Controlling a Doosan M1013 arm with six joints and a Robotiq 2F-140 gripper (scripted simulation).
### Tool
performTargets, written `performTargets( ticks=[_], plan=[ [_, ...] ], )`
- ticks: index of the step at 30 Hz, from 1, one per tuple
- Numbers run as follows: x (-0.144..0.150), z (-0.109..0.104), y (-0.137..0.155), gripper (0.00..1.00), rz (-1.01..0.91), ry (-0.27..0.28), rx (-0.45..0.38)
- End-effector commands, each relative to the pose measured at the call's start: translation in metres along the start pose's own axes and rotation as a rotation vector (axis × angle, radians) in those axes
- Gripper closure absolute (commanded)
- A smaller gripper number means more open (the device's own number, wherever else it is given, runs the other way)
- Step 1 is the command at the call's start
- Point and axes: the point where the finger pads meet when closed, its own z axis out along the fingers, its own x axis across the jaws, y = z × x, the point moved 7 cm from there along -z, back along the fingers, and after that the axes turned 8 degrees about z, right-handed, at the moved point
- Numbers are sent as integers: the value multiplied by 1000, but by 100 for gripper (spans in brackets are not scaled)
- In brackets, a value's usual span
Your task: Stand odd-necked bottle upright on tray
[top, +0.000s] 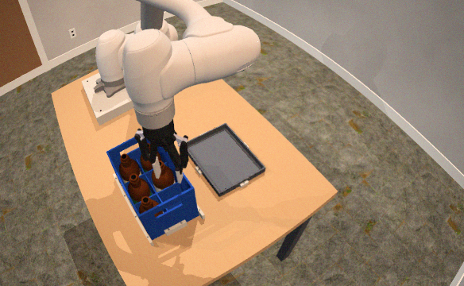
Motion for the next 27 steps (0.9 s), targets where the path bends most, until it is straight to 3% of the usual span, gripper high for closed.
performTargets(
  ticks=[1,16,17,27],
  plan=[
    [0,-7,0,62,0,0,0],
    [0,-20,0,62,0,0,0],
    [0,-20,0,100,0,0,0],
    [0,-20,0,100,0,0,0]
  ],
)
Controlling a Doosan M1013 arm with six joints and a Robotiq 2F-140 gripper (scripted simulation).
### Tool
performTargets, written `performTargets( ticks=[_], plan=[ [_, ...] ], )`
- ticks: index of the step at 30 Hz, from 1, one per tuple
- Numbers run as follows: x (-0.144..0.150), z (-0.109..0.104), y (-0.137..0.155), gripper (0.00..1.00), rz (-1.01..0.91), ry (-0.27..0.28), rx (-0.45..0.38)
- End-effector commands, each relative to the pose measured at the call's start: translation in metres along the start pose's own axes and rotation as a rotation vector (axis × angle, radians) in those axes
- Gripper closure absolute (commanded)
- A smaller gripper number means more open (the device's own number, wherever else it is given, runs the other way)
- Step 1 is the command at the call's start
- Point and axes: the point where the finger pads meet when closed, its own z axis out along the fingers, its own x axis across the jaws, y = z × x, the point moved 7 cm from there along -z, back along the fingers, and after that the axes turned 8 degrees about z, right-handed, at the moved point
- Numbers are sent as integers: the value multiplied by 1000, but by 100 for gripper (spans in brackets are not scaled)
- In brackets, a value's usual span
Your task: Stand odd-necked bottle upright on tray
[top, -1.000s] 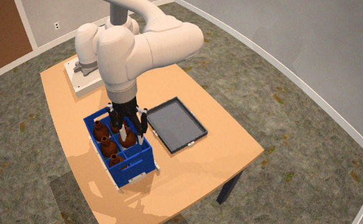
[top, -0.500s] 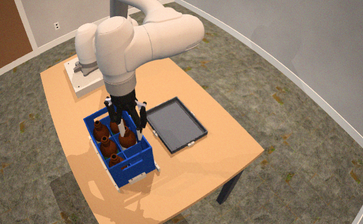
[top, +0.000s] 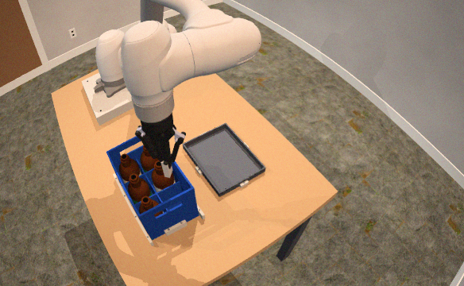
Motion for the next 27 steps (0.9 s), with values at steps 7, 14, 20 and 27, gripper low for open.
performTargets(
  ticks=[7,14,20,27],
  plan=[
    [0,0,0,100,0,0,0],
    [0,0,0,100,0,0,0],
    [0,0,0,100,0,0,0],
    [48,-3,4,100,0,0,0]
  ],
)
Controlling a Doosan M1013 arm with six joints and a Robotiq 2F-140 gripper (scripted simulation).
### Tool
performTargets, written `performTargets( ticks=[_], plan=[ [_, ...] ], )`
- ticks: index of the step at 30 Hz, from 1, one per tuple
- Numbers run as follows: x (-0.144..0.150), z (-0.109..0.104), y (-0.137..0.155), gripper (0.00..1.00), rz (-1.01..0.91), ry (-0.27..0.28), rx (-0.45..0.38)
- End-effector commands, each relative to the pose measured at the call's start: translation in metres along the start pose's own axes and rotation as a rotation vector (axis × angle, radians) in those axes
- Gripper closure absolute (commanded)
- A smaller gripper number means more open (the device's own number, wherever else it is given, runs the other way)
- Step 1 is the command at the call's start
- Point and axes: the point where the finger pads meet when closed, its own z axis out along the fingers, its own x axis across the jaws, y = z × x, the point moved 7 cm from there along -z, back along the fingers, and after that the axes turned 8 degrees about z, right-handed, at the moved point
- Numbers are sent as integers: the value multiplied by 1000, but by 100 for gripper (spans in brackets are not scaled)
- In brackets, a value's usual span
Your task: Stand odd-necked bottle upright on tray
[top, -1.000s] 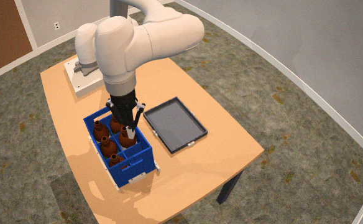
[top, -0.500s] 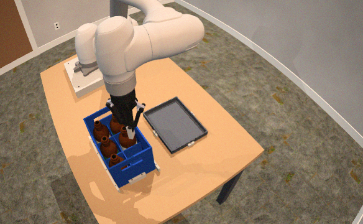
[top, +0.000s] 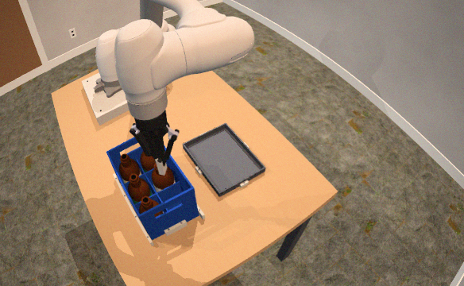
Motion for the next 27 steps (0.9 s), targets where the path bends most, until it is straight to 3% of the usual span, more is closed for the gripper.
performTargets(
  ticks=[1,7,9,10,14,18,19,27],
  plan=[
    [42,-2,4,100,-1,0,0],
    [112,-3,18,100,-1,0,0],
    [112,-3,18,100,-1,0,0],
    [144,-1,27,100,-1,0,0],
    [175,1,37,100,-1,0,0],
    [177,2,38,100,-1,0,0],
    [177,2,38,62,-1,0,0],
    [177,2,38,62,-1,0,0]
  ],
)
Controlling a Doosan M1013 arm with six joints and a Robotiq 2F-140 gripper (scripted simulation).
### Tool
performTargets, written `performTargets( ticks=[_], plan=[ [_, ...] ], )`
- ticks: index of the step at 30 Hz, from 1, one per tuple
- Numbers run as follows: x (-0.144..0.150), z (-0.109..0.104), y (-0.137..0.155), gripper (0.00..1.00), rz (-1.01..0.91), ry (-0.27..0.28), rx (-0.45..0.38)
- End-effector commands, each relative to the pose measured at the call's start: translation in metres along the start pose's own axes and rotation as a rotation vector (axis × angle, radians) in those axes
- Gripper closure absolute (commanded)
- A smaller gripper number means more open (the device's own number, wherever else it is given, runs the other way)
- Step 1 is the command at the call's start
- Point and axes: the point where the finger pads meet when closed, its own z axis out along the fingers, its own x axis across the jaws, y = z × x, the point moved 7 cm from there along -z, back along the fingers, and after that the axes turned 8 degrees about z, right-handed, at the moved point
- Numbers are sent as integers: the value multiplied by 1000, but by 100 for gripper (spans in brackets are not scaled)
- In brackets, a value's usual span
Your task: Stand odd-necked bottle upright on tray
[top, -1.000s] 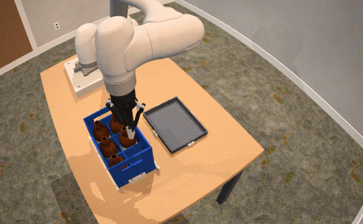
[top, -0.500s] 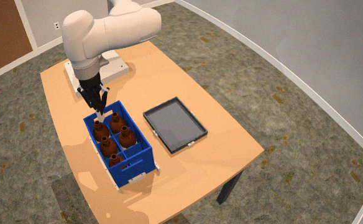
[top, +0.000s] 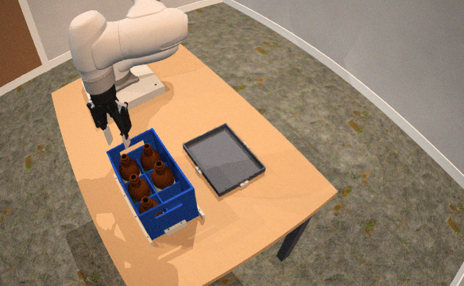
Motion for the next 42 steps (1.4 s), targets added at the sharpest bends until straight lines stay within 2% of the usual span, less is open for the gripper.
performTargets(
  ticks=[1,42],
  plan=[
    [0,0,0,62,0,0,0],
    [0,5,0,62,0,0,0]
  ],
)
